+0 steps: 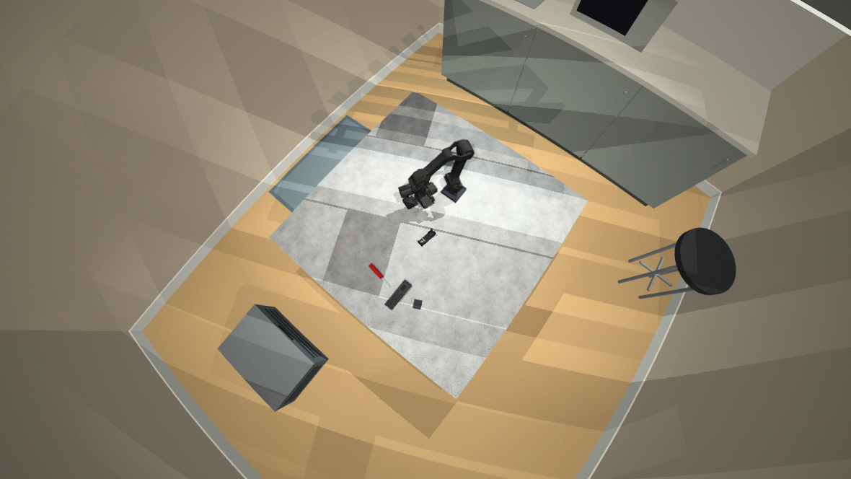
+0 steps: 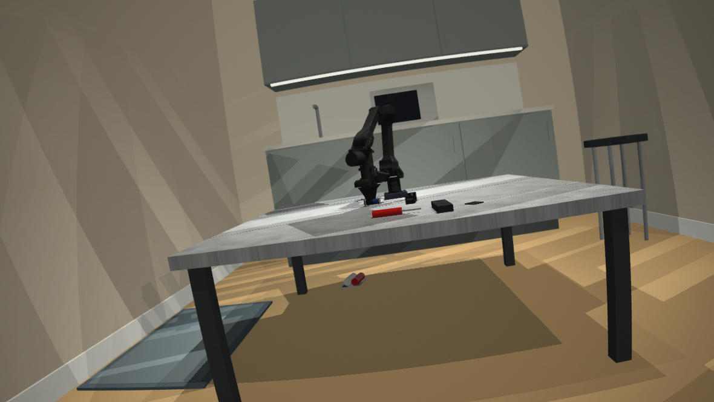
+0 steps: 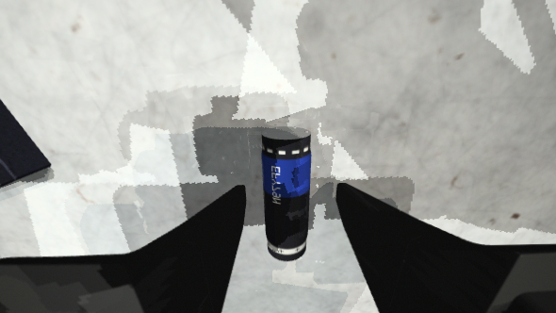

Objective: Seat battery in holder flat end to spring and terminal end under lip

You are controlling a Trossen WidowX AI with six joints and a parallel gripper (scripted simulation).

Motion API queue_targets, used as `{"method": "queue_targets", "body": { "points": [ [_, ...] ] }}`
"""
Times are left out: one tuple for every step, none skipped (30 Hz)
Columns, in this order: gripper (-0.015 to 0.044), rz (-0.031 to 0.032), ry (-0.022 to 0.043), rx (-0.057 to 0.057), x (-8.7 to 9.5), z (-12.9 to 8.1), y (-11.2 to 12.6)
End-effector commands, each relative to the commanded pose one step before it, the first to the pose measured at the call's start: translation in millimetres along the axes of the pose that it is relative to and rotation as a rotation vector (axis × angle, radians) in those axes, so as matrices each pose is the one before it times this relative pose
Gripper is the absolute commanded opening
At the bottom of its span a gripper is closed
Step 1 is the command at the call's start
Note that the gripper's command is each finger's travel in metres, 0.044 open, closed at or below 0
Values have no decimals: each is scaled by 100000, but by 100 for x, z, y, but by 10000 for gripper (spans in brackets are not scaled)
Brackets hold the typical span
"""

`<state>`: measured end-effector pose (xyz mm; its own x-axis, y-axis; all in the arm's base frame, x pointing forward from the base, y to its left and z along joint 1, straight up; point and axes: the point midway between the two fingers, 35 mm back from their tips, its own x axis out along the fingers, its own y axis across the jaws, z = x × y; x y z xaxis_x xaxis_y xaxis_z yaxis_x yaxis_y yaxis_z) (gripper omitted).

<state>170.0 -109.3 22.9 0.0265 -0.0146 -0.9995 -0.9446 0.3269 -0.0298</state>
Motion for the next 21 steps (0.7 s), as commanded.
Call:
{"method": "queue_targets", "body": {
  "points": [
    [209,1095,64,-395,493,5,248],
    [183,0,0,0,0,0,0],
    [157,0,0,0,0,0,0],
    [131,0,0,0,0,0,0],
    [124,0,0,0,0,0,0],
    [117,0,0,0,0,0,0],
    [111,0,0,0,0,0,0],
    [104,0,0,0,0,0,0],
    [97,0,0,0,0,0,0],
    [91,0,0,0,0,0,0],
    [84,0,0,0,0,0,0],
    [77,0,0,0,0,0,0],
    [74,0,0,0,0,0,0],
    [74,0,0,0,0,0,0],
    [74,0,0,0,0,0,0],
    [74,-17,60,184,-131,-1,-32],
    [74,-36,117,355,-400,-5,-75],
    [74,-3,-25,-84,-683,-17,-53],
    [74,-1,-31,-101,-835,-13,-32],
    [74,3,-32,-101,-845,-4,3],
    [74,6,-32,-101,-854,5,39]
  ]
}}
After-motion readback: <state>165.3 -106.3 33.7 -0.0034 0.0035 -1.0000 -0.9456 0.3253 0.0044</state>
